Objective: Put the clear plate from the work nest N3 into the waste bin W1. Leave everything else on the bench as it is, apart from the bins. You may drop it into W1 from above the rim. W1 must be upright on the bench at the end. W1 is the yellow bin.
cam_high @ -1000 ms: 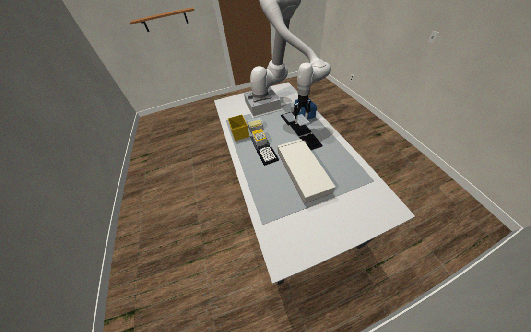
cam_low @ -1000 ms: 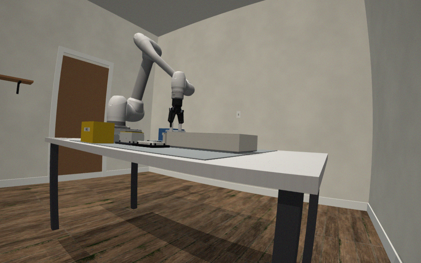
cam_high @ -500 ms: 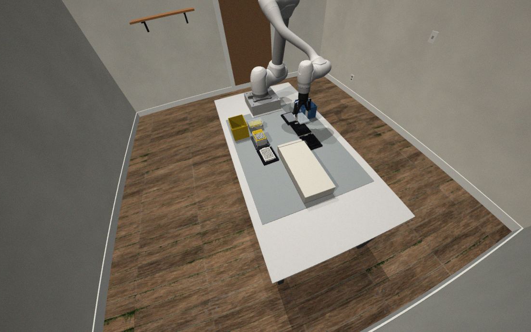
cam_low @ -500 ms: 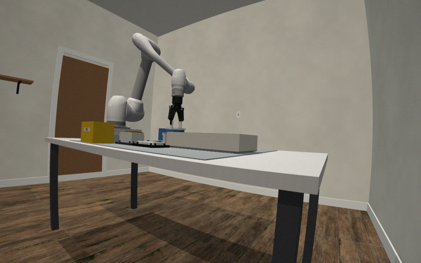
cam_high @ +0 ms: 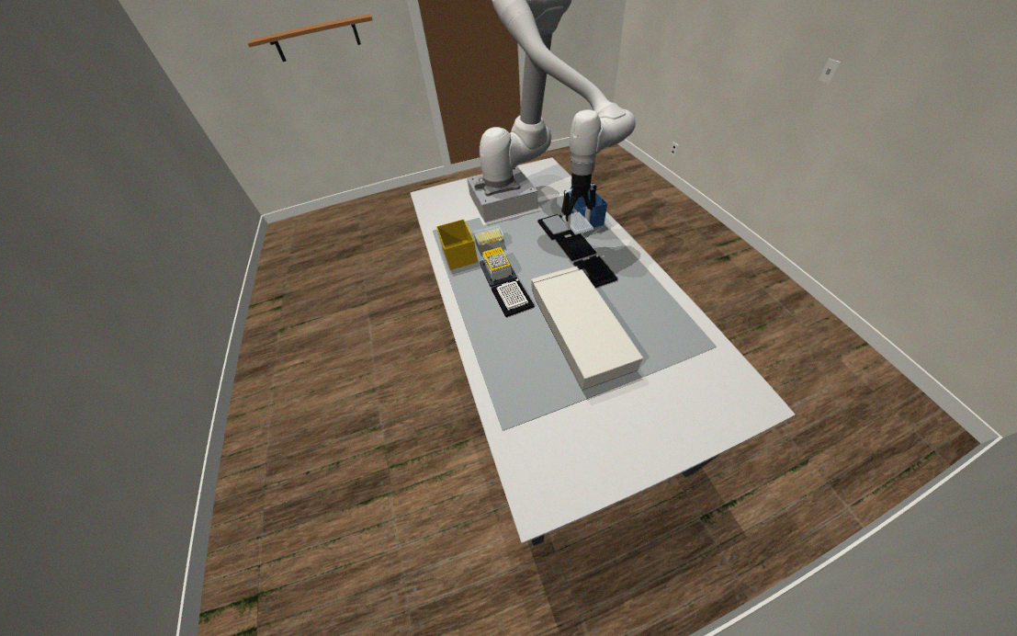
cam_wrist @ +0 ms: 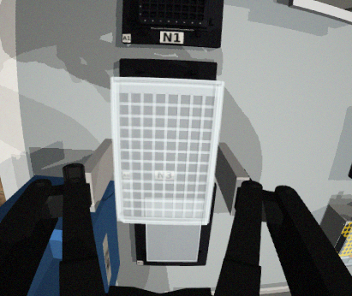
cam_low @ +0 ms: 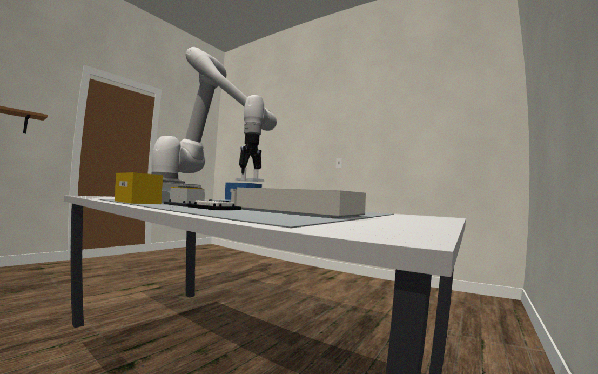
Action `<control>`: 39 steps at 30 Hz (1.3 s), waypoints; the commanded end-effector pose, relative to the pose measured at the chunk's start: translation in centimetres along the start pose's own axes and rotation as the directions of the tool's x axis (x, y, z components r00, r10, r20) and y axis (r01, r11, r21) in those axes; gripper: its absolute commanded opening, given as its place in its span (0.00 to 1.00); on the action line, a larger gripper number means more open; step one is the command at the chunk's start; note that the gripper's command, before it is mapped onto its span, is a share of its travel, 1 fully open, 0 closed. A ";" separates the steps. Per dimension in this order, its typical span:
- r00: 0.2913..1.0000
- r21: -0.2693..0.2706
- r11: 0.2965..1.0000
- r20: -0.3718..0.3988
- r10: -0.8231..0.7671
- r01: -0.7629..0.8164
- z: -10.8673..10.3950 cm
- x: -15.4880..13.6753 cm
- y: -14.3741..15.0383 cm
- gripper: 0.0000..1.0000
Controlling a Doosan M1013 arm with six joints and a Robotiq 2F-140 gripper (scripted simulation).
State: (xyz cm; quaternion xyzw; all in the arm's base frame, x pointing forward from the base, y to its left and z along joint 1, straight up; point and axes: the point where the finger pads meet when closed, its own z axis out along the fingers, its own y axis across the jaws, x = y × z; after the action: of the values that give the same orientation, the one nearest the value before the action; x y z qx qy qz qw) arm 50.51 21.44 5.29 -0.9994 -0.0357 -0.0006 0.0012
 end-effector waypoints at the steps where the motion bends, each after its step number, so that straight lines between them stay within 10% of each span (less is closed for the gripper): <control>1: 1.000 0.000 1.000 0.000 0.000 0.000 -0.3 0.0 0.0 0.10; 39: 1.000 0.000 1.000 0.000 0.017 -0.017 -1.5 -1.7 4.8 0.10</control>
State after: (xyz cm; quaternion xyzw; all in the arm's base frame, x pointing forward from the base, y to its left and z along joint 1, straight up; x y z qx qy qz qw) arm 49.25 16.97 6.76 -0.9996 -0.0271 -0.0006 0.0011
